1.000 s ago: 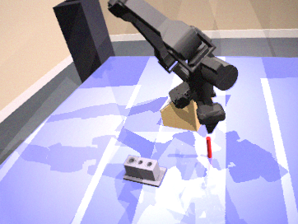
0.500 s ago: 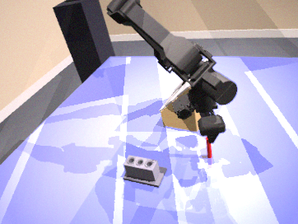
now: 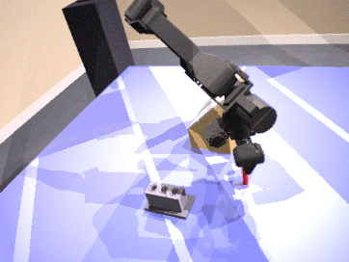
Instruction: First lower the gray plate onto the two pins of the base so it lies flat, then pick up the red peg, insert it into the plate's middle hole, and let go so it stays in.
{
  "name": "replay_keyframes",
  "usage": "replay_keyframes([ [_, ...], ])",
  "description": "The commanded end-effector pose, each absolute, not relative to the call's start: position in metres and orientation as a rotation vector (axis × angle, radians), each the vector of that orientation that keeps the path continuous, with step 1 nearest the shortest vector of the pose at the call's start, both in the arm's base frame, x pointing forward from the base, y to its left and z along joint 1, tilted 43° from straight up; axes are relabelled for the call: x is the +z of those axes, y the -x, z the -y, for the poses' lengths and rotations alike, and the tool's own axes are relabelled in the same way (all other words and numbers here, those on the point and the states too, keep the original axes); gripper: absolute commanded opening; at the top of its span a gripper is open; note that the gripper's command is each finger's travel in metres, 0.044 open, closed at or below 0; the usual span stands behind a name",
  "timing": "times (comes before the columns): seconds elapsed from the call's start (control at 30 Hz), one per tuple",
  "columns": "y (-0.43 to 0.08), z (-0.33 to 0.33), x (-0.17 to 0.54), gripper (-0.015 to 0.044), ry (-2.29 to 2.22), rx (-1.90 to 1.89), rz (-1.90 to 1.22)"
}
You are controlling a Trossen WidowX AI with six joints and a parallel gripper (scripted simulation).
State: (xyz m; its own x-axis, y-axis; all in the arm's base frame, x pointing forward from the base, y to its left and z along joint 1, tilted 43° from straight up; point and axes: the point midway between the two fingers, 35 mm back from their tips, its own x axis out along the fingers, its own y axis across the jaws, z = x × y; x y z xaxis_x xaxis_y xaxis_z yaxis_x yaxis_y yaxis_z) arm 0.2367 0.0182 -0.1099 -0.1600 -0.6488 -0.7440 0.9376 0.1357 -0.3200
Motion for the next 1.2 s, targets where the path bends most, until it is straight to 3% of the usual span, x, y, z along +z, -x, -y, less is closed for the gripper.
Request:
replay_keyframes([
  [0.0, -0.234, -0.013, -0.116, 0.044, -0.379, -1.457, -0.97],
  [0.73, -0.228, 0.01, -0.14, 0.044, -0.378, -1.46, -0.965],
  [1.17, -0.228, 0.01, -0.14, 0.0099, -0.378, -1.46, -0.965],
])
